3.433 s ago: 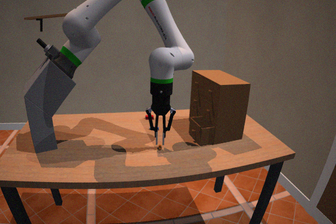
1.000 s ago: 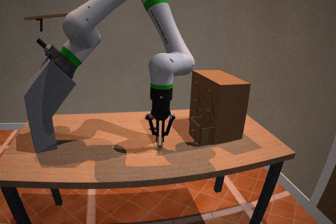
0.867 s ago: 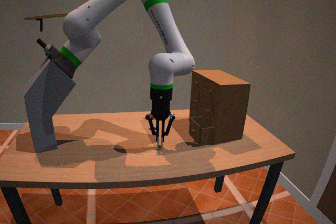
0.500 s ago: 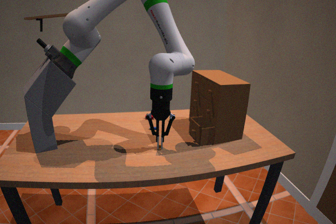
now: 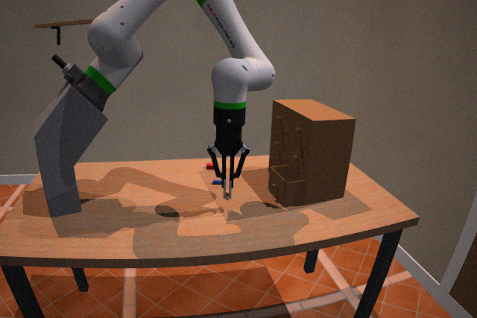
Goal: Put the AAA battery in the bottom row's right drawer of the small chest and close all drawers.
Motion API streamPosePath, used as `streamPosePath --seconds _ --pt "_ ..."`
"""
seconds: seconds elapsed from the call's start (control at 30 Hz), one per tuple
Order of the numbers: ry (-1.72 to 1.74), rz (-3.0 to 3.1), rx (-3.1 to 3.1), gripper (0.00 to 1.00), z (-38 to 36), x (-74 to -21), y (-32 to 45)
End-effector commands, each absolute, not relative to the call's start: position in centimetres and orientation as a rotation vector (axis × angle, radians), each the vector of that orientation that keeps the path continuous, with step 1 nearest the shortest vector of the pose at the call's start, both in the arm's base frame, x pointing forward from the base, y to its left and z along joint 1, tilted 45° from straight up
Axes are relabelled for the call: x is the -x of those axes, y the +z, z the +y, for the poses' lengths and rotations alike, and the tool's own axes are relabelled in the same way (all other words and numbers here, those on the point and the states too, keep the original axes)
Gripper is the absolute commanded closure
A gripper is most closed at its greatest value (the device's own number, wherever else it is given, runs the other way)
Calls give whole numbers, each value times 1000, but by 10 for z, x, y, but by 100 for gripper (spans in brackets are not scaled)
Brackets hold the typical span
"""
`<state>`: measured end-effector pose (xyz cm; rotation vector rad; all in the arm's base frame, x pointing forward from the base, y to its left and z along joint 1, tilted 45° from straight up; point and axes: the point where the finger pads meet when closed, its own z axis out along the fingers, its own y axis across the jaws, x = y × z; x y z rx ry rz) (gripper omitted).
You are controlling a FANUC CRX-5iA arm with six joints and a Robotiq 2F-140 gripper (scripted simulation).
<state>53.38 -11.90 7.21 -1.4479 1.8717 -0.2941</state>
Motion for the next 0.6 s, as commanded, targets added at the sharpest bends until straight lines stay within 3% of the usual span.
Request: streamPosePath --seconds 0.0,0.57 --pt "-293 1872 1448 97 -129 -505 103" --pt "-203 1990 1268 97 -124 -505 112"
